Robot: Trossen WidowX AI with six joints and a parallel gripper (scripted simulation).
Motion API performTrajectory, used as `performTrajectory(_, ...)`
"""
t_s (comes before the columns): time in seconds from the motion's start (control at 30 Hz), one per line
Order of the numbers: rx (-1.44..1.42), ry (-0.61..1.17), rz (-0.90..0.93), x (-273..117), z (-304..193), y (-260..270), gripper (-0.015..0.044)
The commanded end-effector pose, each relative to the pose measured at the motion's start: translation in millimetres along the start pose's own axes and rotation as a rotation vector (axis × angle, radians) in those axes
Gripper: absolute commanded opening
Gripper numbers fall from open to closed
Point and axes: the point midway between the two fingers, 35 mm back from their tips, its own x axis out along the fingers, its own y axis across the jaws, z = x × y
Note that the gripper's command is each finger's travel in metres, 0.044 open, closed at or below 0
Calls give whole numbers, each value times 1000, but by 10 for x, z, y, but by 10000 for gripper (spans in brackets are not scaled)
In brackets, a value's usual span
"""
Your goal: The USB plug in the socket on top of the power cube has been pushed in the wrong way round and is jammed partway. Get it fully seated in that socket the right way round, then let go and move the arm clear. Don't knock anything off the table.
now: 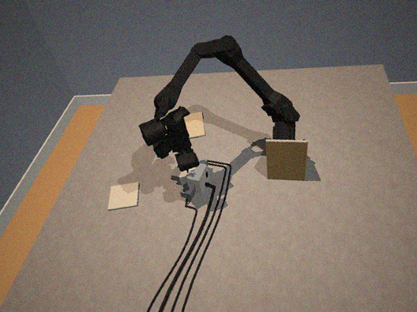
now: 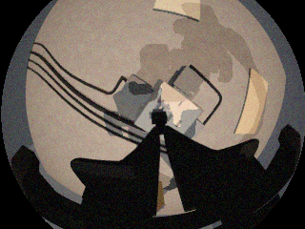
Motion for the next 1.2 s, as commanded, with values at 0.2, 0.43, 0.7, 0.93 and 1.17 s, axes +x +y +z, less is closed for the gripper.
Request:
performTrajectory(0.2, -247, 0, 1, 4, 0, 1, 0)
performTrajectory(0.43, -430, 0, 1, 4, 0, 2, 0)
performTrajectory(0.7, -639, 0, 1, 4, 0, 2, 0)
performTrajectory(0.93, -823, 0, 1, 4, 0, 2, 0)
performTrajectory(1.17, -862, 0, 1, 4, 0, 2, 0)
